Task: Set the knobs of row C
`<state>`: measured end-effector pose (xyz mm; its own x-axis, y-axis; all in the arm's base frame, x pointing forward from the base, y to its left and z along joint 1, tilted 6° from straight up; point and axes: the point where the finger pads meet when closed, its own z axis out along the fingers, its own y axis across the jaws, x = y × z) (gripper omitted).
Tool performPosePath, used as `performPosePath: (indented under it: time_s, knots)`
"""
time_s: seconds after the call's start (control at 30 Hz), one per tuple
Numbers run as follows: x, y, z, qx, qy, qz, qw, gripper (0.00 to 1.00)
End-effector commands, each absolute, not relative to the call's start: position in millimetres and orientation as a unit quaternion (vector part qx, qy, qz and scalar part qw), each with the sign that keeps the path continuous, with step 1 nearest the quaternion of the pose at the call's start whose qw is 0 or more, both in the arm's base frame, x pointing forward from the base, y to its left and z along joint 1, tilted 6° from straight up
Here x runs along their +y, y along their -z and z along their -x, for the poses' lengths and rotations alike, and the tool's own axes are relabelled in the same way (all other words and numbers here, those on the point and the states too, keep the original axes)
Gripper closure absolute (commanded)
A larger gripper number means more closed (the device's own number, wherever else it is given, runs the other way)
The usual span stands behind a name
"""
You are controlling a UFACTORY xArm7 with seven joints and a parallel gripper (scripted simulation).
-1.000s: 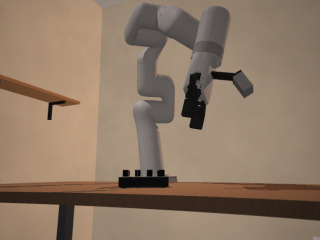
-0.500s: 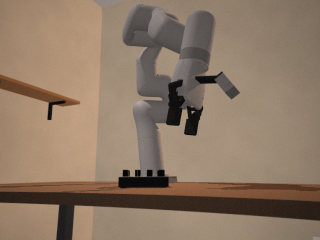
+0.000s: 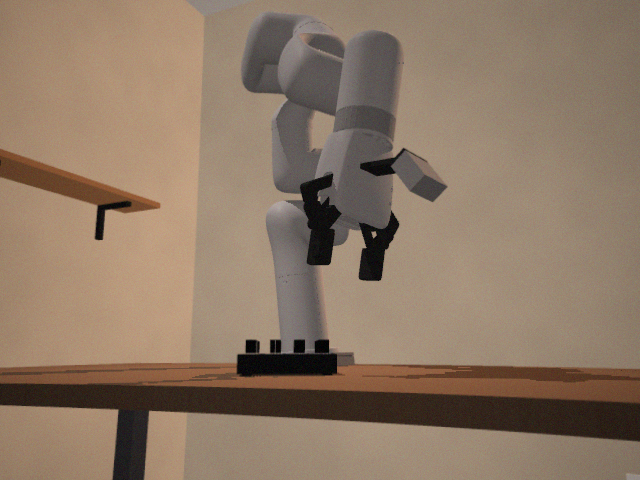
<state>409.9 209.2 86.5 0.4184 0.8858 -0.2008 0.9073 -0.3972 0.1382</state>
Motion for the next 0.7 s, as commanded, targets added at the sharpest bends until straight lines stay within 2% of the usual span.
performPosePath:
  time_s: [0.0,0.23,0.6,0.67]
  knots:
    - [209.6,-87.7,-411.2,0.534,0.044,-0.836,0.113,0.0]
    - [188.7,-78.8,-412.1,0.449,0.033,-0.888,0.096,0.0]
    - [188.5,-78.7,-412.1,0.449,0.033,-0.888,0.096,0.0]
    - [172.6,-72.5,-412.3,0.381,0.025,-0.921,0.083,0.0]
